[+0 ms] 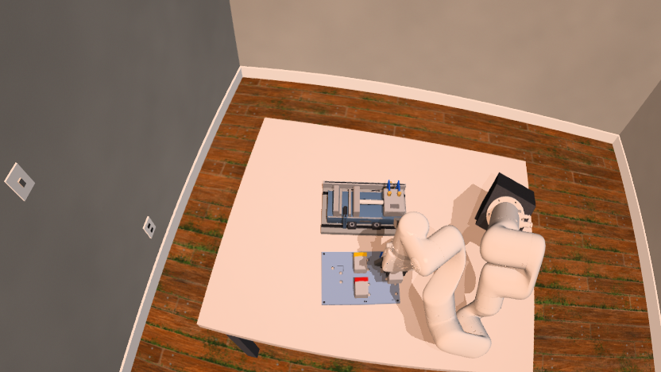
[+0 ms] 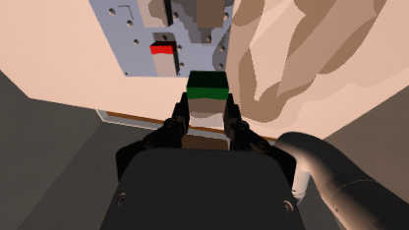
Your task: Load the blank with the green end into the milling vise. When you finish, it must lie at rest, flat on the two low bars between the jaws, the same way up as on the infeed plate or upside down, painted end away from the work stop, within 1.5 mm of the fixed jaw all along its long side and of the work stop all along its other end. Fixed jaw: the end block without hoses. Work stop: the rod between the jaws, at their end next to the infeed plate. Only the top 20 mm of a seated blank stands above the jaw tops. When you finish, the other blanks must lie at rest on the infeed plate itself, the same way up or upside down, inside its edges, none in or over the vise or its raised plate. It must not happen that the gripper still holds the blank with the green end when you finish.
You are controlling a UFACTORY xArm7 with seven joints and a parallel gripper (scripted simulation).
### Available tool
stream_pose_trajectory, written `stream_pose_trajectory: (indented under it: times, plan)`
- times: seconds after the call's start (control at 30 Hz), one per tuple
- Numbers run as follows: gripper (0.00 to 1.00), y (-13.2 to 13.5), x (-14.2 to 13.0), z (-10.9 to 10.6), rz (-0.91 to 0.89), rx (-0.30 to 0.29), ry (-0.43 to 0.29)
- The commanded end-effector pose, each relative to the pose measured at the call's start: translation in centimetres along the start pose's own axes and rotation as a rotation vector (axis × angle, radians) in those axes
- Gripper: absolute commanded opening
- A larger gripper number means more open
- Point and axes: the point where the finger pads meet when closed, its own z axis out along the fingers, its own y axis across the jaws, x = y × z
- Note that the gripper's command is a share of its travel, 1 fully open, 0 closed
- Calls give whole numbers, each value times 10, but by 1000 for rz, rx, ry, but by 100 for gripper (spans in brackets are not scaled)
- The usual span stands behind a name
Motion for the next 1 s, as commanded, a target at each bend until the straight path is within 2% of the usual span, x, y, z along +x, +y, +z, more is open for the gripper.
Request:
stream_pose_trajectory:
  times: [0.0,0.97]
  plan:
    - [0,0,0,-3,-1,-2,-1]
    - [0,0,0,4,-1,-2,-1]
